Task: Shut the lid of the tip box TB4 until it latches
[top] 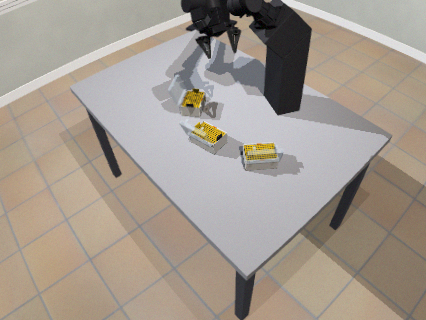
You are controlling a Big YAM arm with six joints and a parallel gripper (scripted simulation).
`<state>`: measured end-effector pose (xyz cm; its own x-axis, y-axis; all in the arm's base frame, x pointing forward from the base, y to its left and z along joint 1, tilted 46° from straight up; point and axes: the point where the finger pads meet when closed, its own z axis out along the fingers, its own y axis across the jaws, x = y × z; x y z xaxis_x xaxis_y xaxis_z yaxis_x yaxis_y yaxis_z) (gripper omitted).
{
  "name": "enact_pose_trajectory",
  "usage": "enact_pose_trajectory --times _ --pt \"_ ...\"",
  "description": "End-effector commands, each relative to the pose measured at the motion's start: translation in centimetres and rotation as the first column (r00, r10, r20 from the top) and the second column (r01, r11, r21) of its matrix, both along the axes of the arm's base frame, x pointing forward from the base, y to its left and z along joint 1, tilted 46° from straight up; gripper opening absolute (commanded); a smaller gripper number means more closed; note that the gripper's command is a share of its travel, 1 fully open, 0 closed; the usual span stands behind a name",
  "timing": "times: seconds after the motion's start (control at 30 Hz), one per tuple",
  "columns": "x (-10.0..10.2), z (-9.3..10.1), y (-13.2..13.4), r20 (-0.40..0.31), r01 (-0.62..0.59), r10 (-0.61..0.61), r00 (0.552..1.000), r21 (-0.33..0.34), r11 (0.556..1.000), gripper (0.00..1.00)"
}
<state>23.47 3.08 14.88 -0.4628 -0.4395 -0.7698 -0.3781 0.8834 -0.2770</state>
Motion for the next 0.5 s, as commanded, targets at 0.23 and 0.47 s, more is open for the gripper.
enact_pose_trajectory --times 0.23,0.47 --pt "0.14 0.69 0.03 0.014 -0.002 0.002 1.000 0.000 1.000 1.00" --pt "0.14 0.69 0.03 0.014 -0.002 0.002 1.000 0.000 1.000 1.00"
